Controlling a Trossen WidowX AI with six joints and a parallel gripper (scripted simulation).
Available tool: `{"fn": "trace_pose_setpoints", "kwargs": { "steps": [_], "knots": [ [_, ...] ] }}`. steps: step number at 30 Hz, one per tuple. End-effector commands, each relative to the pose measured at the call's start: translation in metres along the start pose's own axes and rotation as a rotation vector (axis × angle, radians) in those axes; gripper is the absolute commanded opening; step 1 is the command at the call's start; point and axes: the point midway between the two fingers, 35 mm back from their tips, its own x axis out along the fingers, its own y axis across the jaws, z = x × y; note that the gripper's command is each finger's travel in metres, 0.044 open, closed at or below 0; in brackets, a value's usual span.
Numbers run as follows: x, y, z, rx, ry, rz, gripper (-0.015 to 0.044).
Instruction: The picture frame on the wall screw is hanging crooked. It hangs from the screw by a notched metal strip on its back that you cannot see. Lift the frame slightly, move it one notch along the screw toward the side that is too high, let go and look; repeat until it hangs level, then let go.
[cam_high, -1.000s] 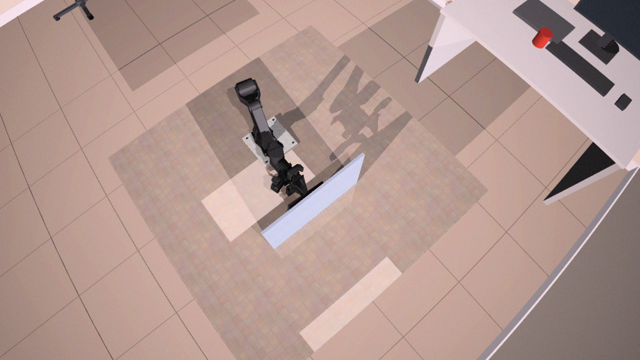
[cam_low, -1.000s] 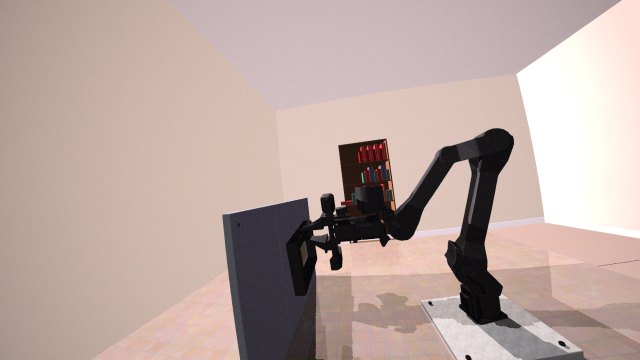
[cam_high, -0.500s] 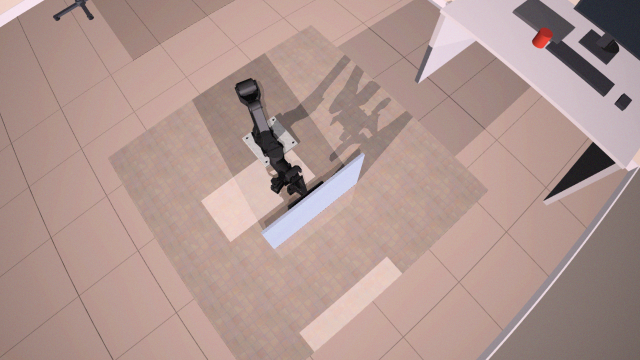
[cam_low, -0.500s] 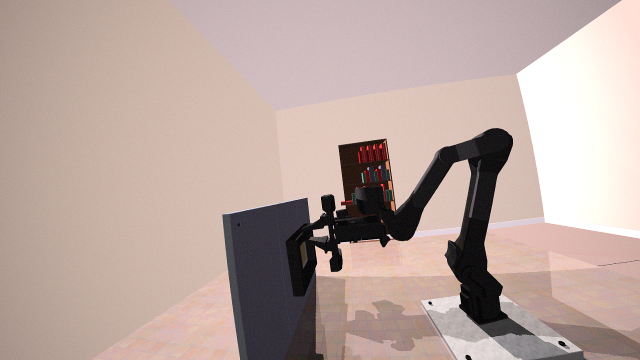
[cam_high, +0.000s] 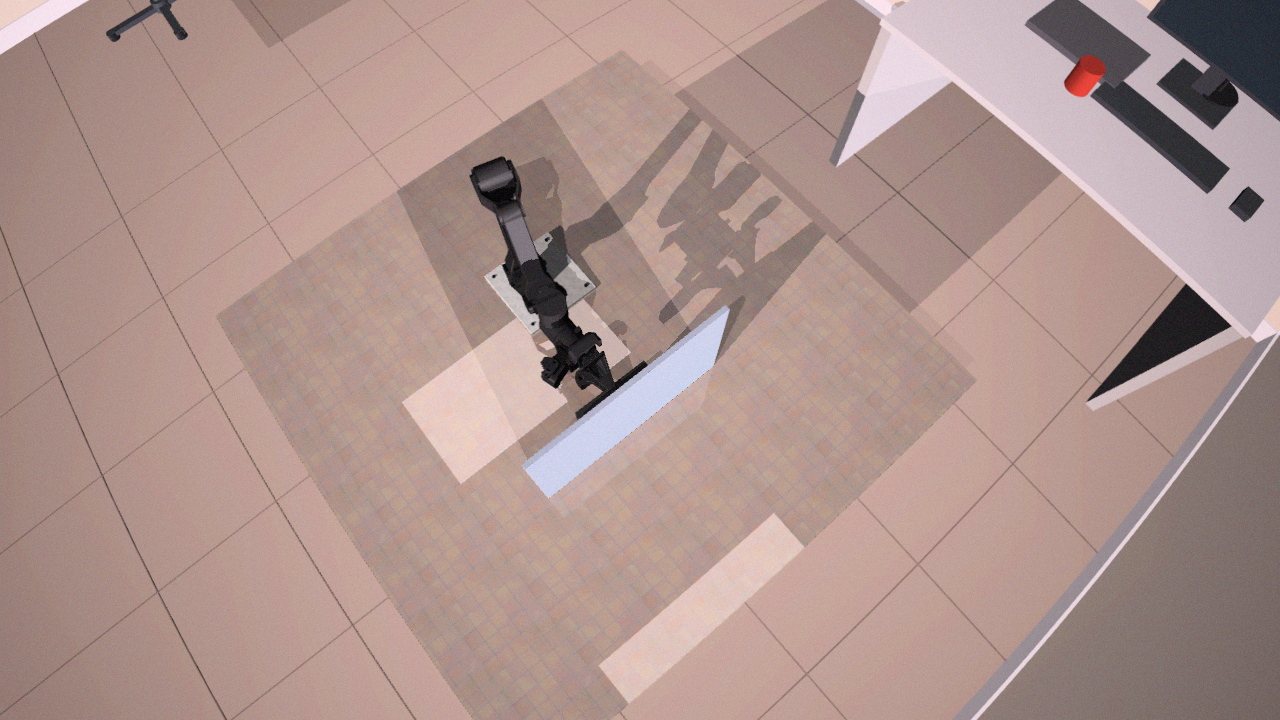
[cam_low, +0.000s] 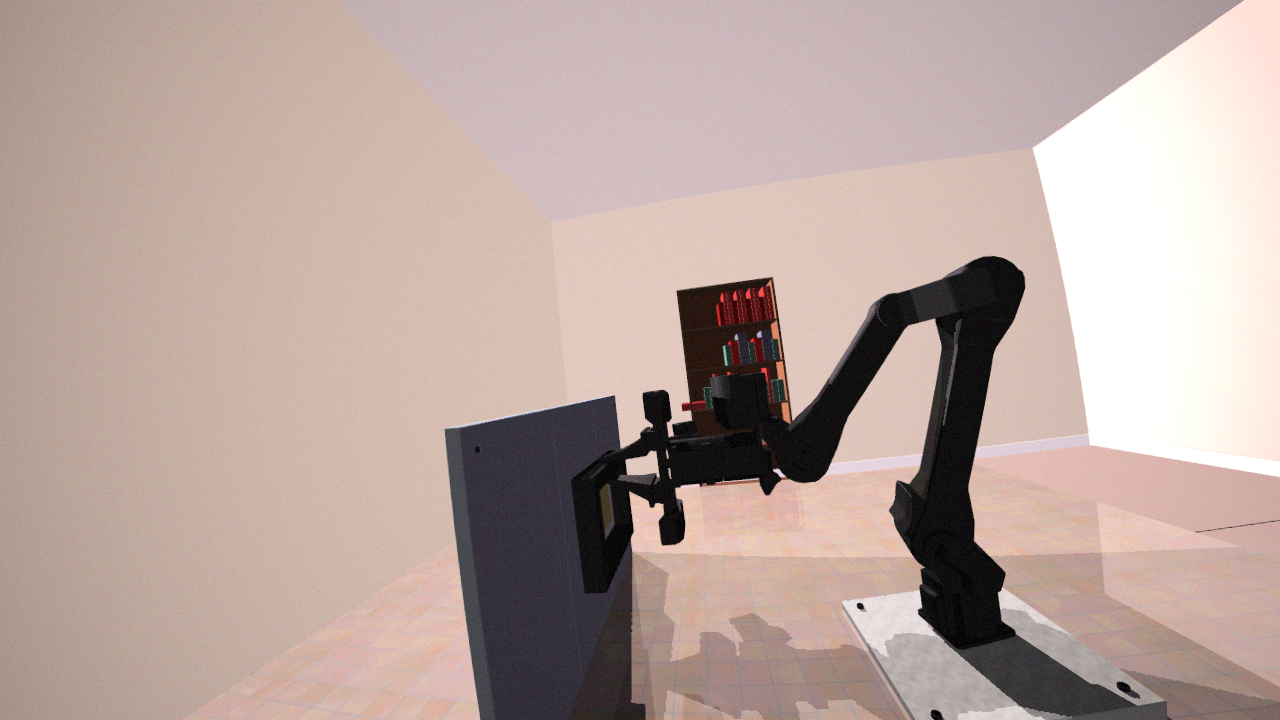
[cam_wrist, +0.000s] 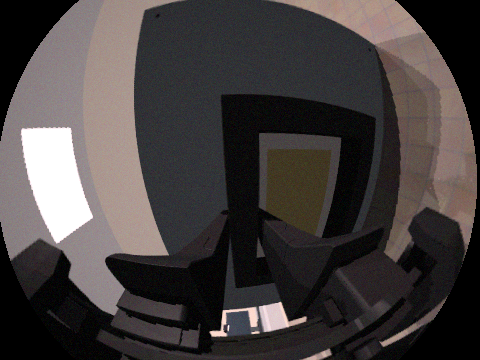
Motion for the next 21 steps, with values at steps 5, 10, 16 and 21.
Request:
{"fn": "trace_pose_setpoints", "kwargs": {
  "steps": [5,10,16,21],
  "knots": [
    [0.0,0.0,0.0,-0.004,0.0,0.0,0.026],
    [-0.011,0.003,0.002,-0.022,0.0,0.001,0.026],
    [-0.057,0.008,0.004,-0.097,0.002,0.003,0.026],
    [-0.091,0.0,0.002,-0.161,0.004,0.005,0.026]
  ]
}}
